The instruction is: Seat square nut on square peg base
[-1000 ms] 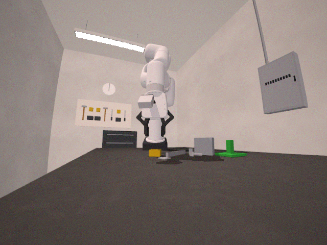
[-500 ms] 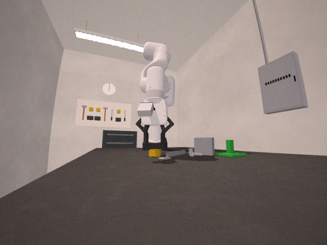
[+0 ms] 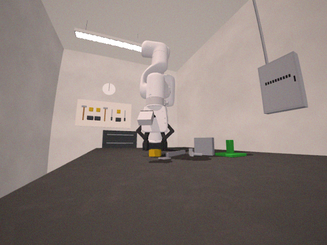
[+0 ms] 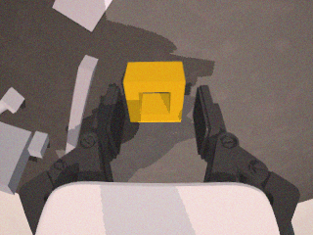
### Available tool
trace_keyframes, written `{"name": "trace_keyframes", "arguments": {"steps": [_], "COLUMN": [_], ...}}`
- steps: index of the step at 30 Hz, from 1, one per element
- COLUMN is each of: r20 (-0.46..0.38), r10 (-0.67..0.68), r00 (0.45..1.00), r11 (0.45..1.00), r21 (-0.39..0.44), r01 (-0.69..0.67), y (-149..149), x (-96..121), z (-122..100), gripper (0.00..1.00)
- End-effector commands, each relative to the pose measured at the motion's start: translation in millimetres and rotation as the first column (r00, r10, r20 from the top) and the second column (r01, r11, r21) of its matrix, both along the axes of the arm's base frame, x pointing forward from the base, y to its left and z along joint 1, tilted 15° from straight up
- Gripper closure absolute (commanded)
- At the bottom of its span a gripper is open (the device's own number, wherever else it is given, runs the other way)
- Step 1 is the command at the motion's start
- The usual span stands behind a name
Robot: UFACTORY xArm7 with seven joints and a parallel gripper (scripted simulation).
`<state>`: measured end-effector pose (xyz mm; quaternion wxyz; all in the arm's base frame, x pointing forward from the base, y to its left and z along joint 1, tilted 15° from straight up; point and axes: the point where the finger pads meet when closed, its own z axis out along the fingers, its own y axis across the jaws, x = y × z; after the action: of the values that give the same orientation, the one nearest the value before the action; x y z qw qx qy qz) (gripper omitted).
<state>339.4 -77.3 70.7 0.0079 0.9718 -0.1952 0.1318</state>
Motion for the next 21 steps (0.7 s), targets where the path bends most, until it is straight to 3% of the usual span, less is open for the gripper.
{"name": "trace_keyframes", "arguments": {"steps": [1,21], "r20": [0.004,0.007], "r10": [0.0,0.001], "r00": [1.0,1.0], "r11": [1.0,1.0], "r21": [0.0,0.004], "r01": [0.0,-0.001], "y": [0,1], "x": [2,4], "z": [-4,-14], "gripper": [0.4,0.4]}}
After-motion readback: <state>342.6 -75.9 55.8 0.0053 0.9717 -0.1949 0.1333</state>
